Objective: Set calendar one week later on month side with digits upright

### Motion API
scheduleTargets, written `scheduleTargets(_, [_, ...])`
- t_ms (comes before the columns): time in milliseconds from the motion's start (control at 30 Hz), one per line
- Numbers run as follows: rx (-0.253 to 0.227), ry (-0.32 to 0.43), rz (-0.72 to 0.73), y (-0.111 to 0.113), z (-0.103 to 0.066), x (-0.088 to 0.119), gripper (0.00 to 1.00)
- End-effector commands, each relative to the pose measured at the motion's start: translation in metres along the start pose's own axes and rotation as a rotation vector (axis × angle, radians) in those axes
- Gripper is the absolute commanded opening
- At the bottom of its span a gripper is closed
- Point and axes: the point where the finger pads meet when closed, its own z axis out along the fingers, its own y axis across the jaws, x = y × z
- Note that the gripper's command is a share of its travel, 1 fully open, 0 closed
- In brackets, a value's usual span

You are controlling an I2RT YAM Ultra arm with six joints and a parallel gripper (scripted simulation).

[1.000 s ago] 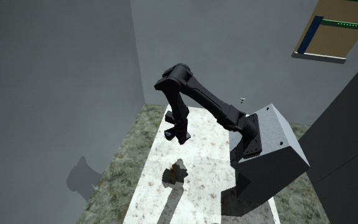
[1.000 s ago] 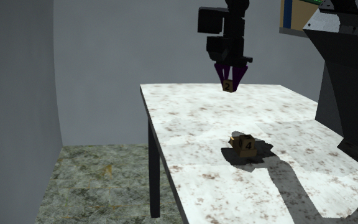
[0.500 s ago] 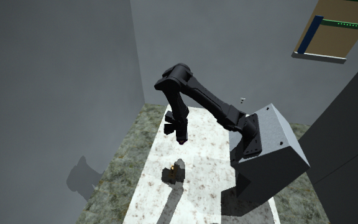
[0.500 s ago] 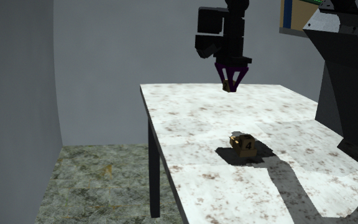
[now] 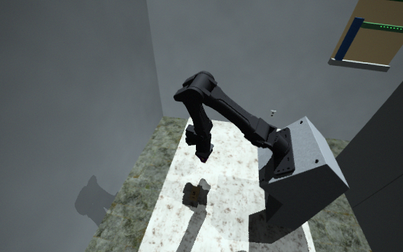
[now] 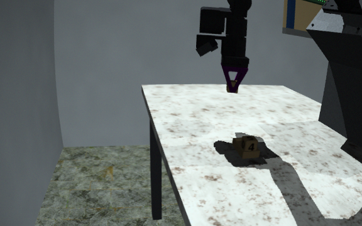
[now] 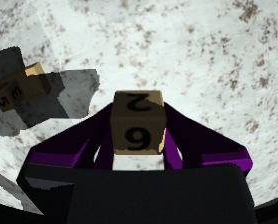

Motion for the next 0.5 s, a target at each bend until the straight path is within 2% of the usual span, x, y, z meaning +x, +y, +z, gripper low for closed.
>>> scheduleTargets(0, [-0.002,-0.008,0.159,-0.0002,-0.0019,-0.0032,0.26])
scheduleTargets(67, [-0.002,-0.008,0.159,-0.0002,-0.0019,-0.0032,0.26])
scheduleTargets(133, [-0.002,-0.008,0.296,-0.0002,-0.0019,-0.0033,0.26])
scheduleTargets(467, [-0.003,-0.007,0.623,-0.0003,-0.002,-0.0036,0.26])
